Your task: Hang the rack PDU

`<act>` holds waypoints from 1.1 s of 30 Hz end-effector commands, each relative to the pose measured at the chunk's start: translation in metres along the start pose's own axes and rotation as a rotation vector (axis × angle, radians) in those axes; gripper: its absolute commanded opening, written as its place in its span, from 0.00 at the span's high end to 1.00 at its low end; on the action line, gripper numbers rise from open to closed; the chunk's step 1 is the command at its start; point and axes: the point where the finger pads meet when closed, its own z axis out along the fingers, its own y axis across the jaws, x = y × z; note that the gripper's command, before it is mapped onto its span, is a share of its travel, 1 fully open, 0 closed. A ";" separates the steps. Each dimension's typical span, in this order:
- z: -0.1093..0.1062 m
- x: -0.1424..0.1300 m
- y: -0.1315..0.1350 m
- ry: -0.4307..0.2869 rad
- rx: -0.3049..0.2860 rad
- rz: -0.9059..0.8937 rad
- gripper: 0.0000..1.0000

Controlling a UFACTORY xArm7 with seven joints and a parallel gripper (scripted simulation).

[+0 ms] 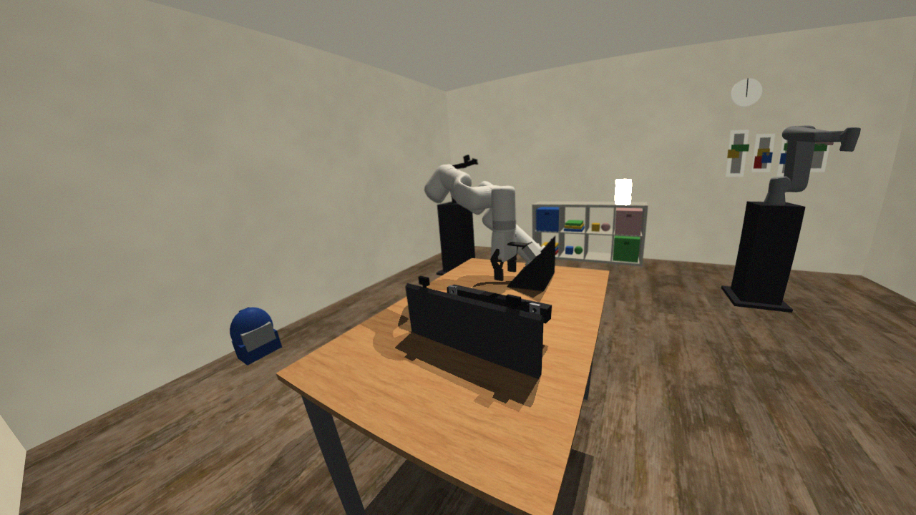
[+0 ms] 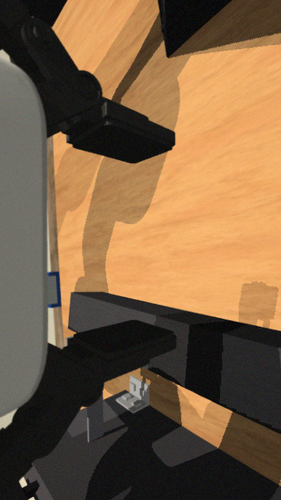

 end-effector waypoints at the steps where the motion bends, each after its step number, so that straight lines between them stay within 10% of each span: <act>1: -0.003 0.001 -0.019 0.005 -0.005 0.000 0.00; 33: -0.003 0.001 -0.052 0.005 -0.005 0.000 0.00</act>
